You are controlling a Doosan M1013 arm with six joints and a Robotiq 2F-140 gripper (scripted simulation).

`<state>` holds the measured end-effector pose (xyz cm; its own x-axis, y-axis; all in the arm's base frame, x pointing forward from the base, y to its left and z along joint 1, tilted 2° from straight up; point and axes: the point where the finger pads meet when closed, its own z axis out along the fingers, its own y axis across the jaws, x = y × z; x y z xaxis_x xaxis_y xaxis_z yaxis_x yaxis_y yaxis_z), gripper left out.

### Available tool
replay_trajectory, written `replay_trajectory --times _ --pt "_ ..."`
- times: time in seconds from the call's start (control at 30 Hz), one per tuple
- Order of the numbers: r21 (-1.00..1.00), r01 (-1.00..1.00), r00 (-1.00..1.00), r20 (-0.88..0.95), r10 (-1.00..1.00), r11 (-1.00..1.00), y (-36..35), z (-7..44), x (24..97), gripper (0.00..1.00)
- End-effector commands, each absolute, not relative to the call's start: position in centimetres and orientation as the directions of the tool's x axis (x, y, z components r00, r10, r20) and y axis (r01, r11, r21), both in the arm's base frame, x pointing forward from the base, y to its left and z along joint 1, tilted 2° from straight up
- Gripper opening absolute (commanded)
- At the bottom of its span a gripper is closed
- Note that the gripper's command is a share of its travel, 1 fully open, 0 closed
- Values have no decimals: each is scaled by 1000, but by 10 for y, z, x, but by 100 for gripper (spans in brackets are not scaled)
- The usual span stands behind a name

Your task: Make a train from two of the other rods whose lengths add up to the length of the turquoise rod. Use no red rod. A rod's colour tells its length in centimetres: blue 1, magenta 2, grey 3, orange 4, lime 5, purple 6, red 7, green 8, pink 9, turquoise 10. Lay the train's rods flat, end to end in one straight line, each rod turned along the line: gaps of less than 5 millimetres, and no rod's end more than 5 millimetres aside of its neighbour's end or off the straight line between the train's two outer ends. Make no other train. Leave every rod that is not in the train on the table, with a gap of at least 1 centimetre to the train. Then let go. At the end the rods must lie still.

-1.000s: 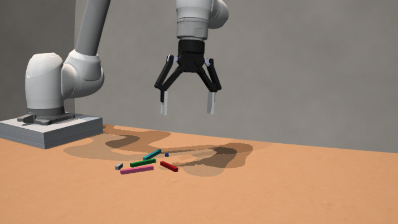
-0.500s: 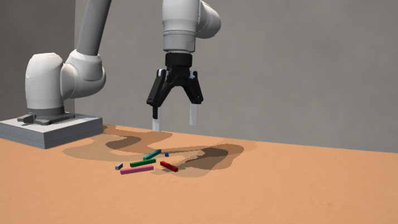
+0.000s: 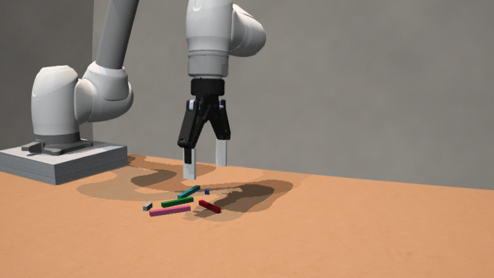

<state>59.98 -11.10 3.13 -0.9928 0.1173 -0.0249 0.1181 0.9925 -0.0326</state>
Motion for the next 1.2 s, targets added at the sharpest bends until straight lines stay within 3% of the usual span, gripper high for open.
replay_trajectory --times 0.0,1.17 --pt "-29 99 -995 -26 98 995 -112 30 599 100" --pt "-29 99 -995 -26 98 995 -112 30 599 100"
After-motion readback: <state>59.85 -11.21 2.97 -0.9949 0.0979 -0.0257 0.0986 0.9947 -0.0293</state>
